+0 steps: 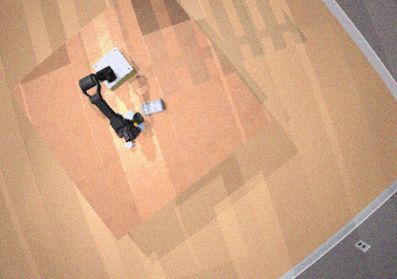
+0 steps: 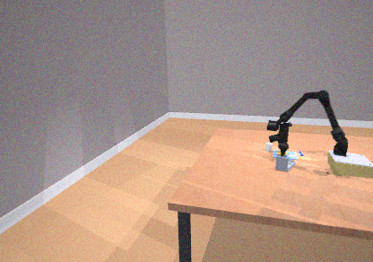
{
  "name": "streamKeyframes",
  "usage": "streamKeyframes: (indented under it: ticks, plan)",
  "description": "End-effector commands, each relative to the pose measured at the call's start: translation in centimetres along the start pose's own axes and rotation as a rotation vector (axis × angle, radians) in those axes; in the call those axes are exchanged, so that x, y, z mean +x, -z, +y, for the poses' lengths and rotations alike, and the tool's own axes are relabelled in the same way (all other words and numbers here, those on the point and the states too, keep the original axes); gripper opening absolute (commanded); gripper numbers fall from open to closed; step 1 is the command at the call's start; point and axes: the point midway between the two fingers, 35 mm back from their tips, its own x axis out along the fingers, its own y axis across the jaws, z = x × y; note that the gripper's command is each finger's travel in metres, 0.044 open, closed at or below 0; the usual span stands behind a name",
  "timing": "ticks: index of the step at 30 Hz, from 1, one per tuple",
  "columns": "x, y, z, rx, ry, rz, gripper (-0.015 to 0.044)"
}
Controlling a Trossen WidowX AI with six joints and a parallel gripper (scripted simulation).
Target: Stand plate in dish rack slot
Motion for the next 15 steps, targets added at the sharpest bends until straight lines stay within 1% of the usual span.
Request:
streamKeyframes:
  ticks: [1,8,15]
  plan:
    - [-0.7,-0.3,0.0,-0.004,-0.002,-0.002,0.0185]
    - [-4.6,-1.1,-0.2,-0.004,-0.002,-0.003,0.0002]
    - [-8.5,-1.4,-0.3,-0.004,-0.002,-0.003,0.0000]
